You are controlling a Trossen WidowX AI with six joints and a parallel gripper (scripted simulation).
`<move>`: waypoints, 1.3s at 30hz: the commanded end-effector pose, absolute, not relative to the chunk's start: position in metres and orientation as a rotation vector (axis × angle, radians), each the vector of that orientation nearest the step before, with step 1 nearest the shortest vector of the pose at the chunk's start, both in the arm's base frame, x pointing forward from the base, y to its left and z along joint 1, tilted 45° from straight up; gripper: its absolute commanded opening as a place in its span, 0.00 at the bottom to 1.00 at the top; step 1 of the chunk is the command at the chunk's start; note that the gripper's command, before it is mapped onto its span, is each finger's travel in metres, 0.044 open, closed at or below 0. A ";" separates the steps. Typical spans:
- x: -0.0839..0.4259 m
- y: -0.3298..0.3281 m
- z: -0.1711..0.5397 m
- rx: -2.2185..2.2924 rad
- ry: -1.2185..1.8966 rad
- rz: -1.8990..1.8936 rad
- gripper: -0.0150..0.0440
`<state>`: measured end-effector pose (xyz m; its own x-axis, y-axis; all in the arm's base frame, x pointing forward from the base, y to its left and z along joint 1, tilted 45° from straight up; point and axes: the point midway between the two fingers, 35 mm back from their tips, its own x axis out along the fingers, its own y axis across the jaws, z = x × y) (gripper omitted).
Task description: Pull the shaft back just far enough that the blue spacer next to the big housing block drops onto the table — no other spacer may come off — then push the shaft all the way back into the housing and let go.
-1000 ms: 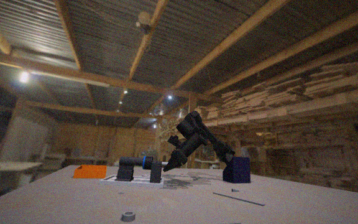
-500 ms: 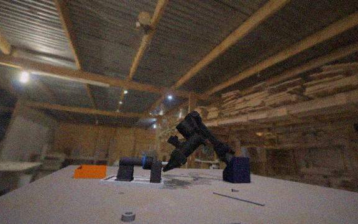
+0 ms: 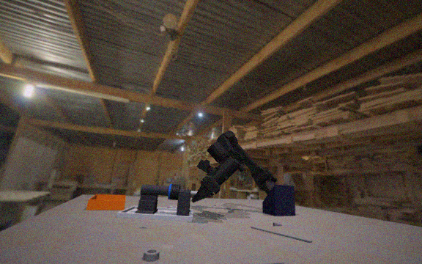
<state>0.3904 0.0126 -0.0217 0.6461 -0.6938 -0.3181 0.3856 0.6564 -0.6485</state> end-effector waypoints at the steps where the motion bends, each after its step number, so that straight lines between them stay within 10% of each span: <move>1: 0.390 0.013 -0.022 -0.572 0.591 -0.653 0.73; 11: 0.390 0.013 -0.022 -0.572 0.591 -0.653 0.29; 39: 0.379 0.016 -0.025 -0.574 0.592 -0.650 0.25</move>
<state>0.3833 0.0151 -0.0239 0.6482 -0.6912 -0.3195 0.3842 0.6591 -0.6465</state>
